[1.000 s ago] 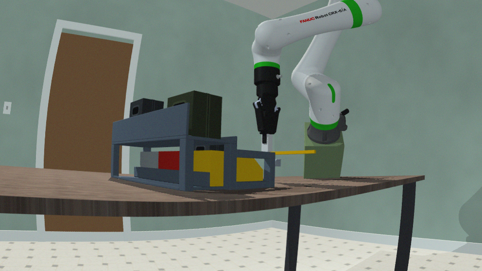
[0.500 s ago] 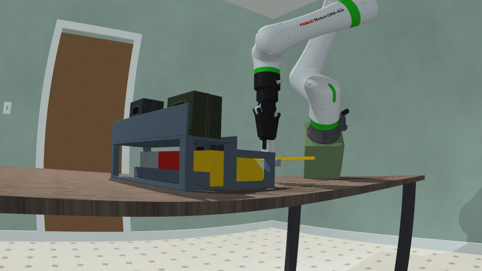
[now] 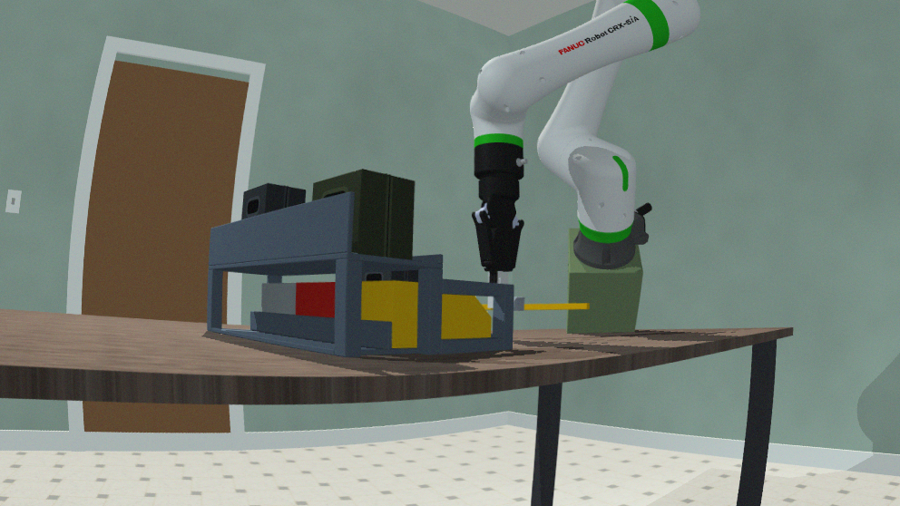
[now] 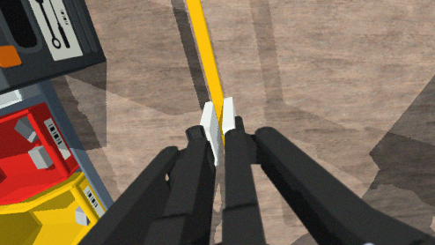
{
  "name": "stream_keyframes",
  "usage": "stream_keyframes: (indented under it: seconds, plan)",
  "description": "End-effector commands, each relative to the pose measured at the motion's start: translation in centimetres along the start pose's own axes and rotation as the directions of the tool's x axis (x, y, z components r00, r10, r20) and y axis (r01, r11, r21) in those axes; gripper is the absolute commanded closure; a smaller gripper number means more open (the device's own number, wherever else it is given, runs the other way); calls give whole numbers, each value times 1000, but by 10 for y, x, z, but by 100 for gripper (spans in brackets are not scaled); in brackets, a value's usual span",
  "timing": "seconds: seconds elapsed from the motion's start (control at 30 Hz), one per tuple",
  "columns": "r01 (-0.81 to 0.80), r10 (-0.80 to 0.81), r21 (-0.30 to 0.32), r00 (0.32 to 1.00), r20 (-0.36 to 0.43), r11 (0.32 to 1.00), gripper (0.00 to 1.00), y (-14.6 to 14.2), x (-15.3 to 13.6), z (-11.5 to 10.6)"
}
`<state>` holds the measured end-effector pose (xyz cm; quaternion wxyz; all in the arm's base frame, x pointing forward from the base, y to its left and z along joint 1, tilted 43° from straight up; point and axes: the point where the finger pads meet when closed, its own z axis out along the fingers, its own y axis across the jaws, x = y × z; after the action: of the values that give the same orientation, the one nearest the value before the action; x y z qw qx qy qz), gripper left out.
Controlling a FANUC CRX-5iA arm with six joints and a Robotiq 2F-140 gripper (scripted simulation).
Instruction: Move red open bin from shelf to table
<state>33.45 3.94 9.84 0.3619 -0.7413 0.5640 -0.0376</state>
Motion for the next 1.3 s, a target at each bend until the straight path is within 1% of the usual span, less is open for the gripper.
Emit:
stream_keyframes:
  seconds: [0.0, 0.27, 0.43, 0.83, 1.0, 1.27]
  plan:
    - [0, 0, 0, 1000, -1, 1000, 100, 0, 0, 3]
    - [0, 0, 0, 1000, -1, 1000, 100, 0, 0, 3]
    - [0, 0, 0, 1000, -1, 1000, 100, -1, 0, 23]
    - [0, 0, 0, 1000, -1, 1000, 100, -1, 0, 23]
    - [0, 0, 0, 1000, -1, 1000, 100, -1, 0, 43]
    - [0, 0, 0, 1000, -1, 1000, 100, -1, 0, 43]
